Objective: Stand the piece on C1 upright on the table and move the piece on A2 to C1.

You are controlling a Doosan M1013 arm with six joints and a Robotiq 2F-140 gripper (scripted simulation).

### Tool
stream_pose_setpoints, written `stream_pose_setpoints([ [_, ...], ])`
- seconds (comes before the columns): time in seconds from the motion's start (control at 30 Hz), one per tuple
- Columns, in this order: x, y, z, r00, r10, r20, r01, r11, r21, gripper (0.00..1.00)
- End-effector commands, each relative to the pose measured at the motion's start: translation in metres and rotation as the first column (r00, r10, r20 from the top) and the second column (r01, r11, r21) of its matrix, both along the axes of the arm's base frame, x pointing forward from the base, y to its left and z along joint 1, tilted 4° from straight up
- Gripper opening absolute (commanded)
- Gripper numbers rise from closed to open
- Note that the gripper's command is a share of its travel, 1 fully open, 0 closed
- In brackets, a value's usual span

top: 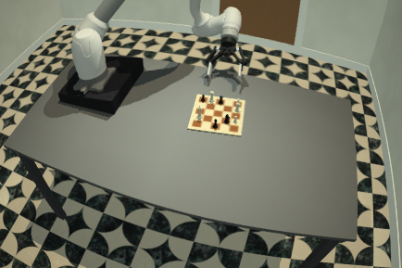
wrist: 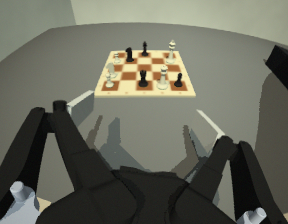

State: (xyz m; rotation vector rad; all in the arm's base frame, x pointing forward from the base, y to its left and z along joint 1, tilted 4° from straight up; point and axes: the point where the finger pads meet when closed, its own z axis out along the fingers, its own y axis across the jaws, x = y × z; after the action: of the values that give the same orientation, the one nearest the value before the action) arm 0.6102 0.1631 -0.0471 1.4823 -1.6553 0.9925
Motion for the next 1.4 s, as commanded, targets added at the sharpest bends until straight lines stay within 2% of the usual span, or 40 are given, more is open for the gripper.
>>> stream_pose_setpoints([
  [0.0,0.000,0.000,0.000,1.000,0.000,0.000,0.000,1.000,0.000,1.00],
  [1.13,0.000,0.000,0.001,1.000,0.000,0.000,0.000,1.000,0.000,1.00],
  [1.23,0.000,0.000,0.006,1.000,0.000,0.000,0.000,1.000,0.000,1.00],
  [1.37,0.002,0.000,0.024,1.000,0.000,0.000,0.000,1.000,0.000,1.00],
])
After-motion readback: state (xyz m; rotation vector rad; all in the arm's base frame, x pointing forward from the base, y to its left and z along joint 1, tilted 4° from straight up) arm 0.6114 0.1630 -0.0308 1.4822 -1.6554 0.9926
